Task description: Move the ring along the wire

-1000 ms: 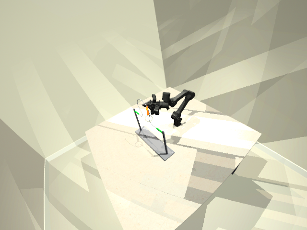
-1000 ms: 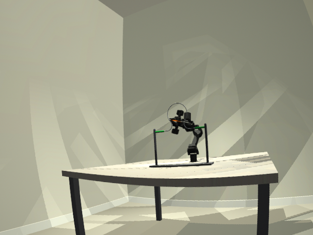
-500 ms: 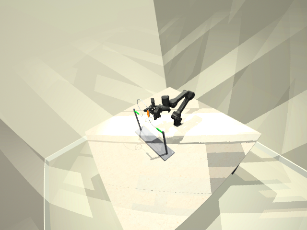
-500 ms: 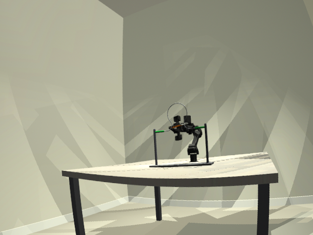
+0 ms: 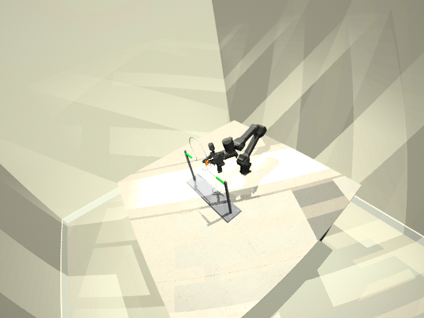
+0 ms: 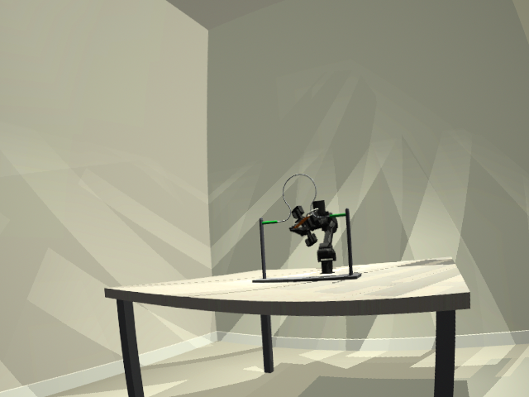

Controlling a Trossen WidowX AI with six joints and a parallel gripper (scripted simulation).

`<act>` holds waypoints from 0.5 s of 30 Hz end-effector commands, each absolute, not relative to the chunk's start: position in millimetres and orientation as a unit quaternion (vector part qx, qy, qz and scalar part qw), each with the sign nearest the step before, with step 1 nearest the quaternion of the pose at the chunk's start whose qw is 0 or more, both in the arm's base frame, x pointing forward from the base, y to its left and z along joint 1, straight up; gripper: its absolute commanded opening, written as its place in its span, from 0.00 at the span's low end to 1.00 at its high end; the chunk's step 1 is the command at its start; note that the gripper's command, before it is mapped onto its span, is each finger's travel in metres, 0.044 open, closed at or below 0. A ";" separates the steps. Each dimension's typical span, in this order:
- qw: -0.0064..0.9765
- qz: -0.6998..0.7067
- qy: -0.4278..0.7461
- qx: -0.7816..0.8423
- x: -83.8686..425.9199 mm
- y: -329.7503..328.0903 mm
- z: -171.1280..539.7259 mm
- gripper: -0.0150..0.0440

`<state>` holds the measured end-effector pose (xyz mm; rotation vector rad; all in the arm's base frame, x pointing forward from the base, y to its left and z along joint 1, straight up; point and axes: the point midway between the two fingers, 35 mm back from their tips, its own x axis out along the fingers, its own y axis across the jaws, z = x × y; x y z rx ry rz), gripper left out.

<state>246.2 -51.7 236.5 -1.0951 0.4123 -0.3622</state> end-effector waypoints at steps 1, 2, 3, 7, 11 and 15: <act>0.840 -0.160 0.205 -0.477 245.9 -45.1 223.6 0.00; 0.845 -0.157 0.207 -0.467 245.8 -43.0 220.3 0.00; 0.851 -0.154 0.209 -0.456 245.8 -40.8 217.1 0.00; 0.872 -0.141 0.219 -0.413 245.5 -31.3 204.9 0.00; 0.897 -0.121 0.206 -0.372 250.7 -22.7 192.0 0.00; 0.918 -0.103 0.197 -0.328 254.7 -11.9 180.0 0.00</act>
